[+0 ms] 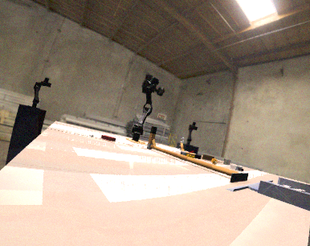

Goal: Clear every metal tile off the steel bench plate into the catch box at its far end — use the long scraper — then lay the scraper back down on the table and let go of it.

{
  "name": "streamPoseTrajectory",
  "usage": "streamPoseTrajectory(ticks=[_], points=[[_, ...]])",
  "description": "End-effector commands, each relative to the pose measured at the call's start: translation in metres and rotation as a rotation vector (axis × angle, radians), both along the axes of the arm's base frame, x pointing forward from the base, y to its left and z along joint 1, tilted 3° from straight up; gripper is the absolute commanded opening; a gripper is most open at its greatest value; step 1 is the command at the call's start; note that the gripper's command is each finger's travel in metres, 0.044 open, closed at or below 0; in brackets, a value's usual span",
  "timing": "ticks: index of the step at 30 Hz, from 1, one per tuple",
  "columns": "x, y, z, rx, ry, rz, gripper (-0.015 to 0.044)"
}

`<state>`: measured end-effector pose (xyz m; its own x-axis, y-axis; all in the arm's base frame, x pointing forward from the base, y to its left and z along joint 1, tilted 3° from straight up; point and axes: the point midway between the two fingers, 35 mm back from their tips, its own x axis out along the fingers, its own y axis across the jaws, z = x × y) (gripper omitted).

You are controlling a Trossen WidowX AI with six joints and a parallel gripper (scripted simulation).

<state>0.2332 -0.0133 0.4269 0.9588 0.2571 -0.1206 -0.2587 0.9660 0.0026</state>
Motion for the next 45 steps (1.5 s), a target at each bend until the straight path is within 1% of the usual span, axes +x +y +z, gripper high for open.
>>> streamPoseTrajectory(ticks=[1,11,19,33,45], points=[[-0.001,0.000,0.001,0.001,-0.004,-0.004,0.0440],[0.000,0.000,0.000,0.003,-0.002,-0.006,0.0440],[0.016,-0.006,-0.015,0.032,0.038,-0.033,0.0440],[0.062,-0.012,-0.109,0.020,0.308,-0.067,0.0440],[0.078,-0.003,-0.197,-0.062,0.555,-0.073,0.0440]])
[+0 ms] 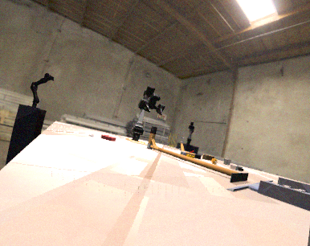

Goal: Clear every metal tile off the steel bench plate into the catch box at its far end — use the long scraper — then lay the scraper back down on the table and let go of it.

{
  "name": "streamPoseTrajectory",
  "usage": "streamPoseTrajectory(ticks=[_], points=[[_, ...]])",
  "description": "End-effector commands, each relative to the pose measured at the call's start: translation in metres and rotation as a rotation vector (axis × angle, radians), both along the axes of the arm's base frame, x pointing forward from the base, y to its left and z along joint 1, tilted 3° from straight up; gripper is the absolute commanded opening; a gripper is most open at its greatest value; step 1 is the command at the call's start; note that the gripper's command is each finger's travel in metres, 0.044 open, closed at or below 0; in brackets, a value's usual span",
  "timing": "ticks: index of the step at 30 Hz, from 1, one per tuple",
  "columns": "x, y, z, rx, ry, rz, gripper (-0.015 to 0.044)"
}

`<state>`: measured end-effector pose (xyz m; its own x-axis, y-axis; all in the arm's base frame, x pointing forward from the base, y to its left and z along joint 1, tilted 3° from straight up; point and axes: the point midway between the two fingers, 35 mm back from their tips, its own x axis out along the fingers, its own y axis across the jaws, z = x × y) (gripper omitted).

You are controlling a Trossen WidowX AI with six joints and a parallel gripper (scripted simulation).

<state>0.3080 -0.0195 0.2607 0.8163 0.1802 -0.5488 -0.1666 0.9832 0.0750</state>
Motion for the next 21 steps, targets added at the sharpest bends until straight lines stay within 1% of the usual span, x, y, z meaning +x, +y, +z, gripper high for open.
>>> streamPoseTrajectory(ticks=[1,6,10,16,21], points=[[0.003,0.004,-0.038,-0.038,0.111,0.009,0.0440],[0.002,0.010,-0.074,-0.085,0.215,0.024,0.0440],[0.000,0.012,-0.088,-0.107,0.257,0.032,0.0440],[-0.001,0.012,-0.088,-0.108,0.258,0.032,0.0440],[-0.006,0.011,-0.070,-0.110,0.253,0.035,0.0440]])
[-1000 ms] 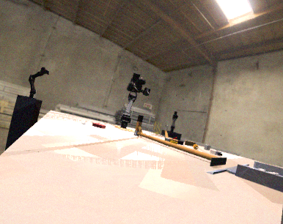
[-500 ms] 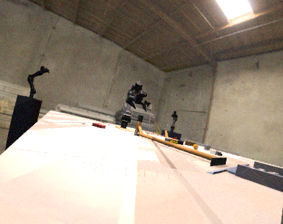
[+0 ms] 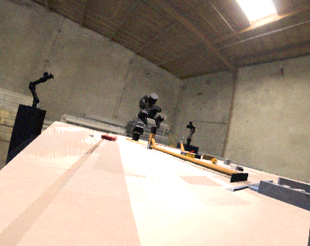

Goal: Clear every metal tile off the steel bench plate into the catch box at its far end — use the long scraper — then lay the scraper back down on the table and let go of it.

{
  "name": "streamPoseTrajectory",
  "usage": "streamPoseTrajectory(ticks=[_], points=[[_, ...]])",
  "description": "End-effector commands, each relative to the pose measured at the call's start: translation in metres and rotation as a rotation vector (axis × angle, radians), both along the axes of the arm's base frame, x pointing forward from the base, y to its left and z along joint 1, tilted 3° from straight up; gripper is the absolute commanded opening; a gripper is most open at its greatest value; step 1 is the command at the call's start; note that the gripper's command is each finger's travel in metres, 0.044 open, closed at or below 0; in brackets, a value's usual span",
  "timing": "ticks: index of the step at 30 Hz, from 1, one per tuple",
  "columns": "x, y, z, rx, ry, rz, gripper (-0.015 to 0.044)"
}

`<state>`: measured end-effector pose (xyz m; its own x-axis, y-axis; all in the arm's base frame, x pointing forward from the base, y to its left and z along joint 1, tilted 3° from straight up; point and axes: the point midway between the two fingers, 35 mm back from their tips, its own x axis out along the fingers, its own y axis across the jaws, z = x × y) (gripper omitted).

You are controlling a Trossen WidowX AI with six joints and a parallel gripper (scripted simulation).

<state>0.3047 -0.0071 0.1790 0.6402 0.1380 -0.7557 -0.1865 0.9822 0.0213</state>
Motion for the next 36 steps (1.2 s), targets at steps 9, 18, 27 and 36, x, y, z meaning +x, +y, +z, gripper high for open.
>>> streamPoseTrajectory(ticks=[9,18,27,36], points=[[-0.017,-0.003,0.044,-0.012,-0.017,0.009,0.0440],[-0.016,-0.002,0.035,-0.012,-0.017,0.009,0.0440],[-0.015,-0.002,0.009,-0.012,-0.017,0.009,0.0440],[-0.010,-0.001,0.001,-0.012,-0.017,0.009,0.0440]])
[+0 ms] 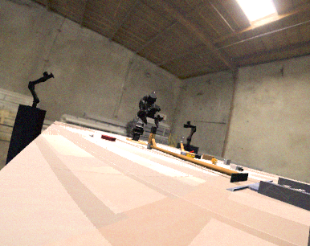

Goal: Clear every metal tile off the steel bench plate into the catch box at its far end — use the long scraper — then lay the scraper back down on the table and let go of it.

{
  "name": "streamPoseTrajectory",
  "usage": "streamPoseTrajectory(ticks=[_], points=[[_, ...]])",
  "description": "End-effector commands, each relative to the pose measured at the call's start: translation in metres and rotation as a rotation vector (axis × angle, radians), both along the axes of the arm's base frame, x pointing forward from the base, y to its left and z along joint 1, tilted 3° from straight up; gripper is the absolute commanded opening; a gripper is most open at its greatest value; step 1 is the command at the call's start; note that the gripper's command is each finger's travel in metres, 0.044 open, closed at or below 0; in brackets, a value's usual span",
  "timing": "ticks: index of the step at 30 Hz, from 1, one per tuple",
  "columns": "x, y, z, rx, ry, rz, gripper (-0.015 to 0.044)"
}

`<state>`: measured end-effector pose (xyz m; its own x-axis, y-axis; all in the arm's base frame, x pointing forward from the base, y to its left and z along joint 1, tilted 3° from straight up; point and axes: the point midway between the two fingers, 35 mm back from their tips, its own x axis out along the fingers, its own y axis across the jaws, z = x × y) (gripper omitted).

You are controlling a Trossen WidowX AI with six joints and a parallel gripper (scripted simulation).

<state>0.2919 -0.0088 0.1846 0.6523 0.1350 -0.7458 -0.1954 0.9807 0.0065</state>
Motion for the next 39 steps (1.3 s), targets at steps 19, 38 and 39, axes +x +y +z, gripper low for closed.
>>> streamPoseTrajectory(ticks=[19,38,39], points=[[0.024,0.004,-0.026,0.000,-0.001,0.000,0.0440],[0.044,0.009,-0.050,0.001,-0.003,0.000,0.0440],[0.045,0.009,-0.051,0.001,-0.003,0.000,0.0440]])
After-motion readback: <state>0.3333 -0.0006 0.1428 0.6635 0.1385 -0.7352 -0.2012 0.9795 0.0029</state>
